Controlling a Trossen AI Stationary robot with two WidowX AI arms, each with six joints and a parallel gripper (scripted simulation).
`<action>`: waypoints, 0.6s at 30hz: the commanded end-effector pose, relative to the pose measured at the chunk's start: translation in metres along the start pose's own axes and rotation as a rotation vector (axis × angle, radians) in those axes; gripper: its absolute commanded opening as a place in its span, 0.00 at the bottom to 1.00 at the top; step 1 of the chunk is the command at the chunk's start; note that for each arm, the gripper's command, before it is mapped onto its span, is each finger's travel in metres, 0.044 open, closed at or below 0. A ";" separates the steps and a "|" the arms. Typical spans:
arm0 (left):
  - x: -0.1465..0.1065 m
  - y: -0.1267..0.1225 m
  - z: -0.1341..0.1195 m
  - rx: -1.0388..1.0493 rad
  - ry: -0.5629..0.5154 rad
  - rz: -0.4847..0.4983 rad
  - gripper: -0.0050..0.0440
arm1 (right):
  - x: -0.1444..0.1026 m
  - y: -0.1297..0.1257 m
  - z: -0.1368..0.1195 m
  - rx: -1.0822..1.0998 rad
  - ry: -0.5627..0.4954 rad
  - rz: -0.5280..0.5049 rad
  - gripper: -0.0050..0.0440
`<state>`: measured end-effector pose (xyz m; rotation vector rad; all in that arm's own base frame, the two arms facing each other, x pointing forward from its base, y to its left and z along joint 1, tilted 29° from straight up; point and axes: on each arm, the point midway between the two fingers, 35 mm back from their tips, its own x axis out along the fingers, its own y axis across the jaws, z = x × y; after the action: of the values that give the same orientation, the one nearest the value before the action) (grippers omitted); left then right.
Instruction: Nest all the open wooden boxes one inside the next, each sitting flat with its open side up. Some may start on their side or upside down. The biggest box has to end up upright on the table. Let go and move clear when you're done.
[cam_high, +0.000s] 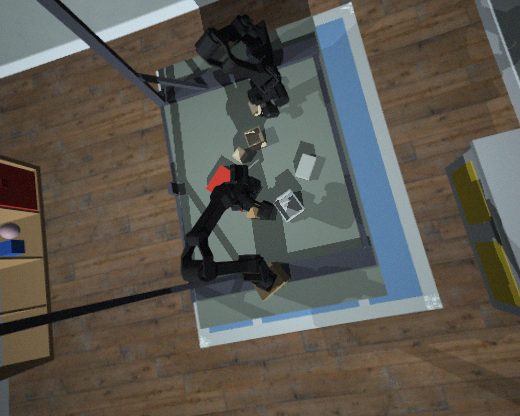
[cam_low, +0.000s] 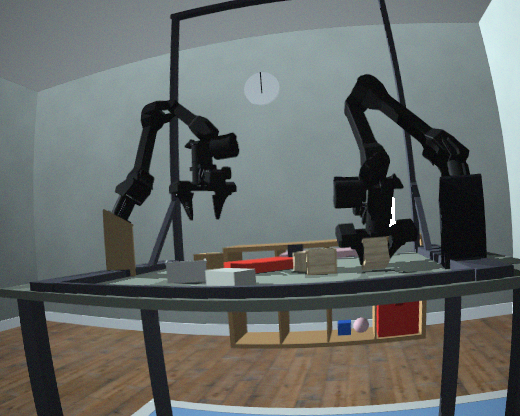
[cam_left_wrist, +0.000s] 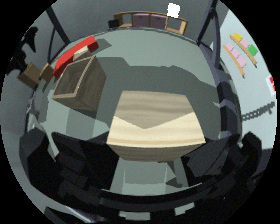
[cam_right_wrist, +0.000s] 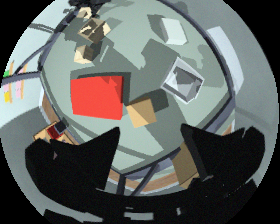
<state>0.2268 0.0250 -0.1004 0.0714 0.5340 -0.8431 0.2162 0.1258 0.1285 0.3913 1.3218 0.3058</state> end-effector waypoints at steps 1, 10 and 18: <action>-0.002 0.004 -0.001 0.013 -0.080 0.000 0.00 | -0.005 0.003 0.001 -0.011 -0.016 0.011 0.92; -0.002 0.004 -0.008 0.012 -0.211 0.000 0.00 | -0.005 0.003 0.001 -0.011 -0.016 0.011 0.92; -0.001 0.007 -0.012 0.054 -0.263 0.008 0.00 | -0.005 0.003 0.001 -0.011 -0.016 0.011 0.92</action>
<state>0.2237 0.0297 -0.1115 0.0043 0.3094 -0.8324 0.2162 0.1258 0.1285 0.3913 1.3218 0.3058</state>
